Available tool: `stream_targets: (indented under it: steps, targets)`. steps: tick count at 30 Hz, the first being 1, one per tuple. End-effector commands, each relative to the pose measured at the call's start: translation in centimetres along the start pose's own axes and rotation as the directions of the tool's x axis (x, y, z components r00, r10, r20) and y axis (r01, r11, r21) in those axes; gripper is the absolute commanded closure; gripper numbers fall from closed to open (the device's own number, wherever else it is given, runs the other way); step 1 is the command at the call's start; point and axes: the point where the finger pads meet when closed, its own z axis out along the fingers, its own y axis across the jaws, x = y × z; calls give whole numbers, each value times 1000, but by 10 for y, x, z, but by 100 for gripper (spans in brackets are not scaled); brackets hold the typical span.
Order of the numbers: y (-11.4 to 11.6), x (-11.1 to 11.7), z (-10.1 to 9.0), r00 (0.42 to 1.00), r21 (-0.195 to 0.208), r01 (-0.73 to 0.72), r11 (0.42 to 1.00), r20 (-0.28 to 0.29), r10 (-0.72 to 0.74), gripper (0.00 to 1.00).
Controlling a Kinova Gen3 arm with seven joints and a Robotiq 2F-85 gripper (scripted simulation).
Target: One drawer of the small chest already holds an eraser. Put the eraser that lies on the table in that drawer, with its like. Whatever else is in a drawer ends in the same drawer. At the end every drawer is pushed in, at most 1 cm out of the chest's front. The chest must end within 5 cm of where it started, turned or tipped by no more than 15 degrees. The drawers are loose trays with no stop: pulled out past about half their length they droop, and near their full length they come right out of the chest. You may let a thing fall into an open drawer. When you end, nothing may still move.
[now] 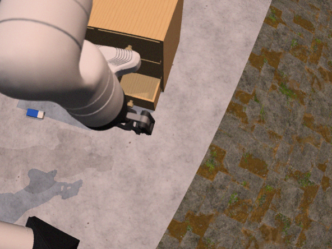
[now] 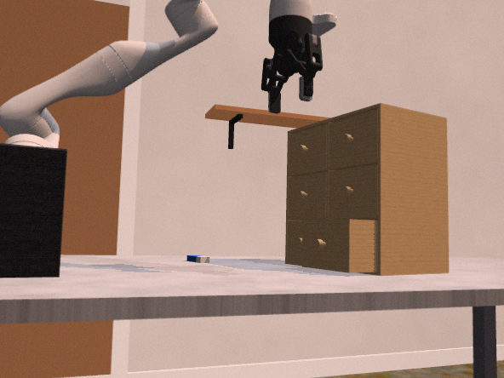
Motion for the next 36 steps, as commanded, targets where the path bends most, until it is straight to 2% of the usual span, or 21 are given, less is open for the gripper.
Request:
stream_targets:
  steps: [1, 18, 32, 33, 36]
  targets:
    - [0, 3, 1, 1000, 12, -4, 1000, -4, 4, 0]
    - [2, 8, 7, 999, 7, 53, 999, -9, -52, 0]
    - [3, 29, 26, 974, 5, 227, 974, -25, -227, 0]
    - [-1, 29, 29, 969, 17, 245, 969, -27, -244, 0]
    - [3, 38, 36, 951, 3, 307, 952, -32, -306, 0]
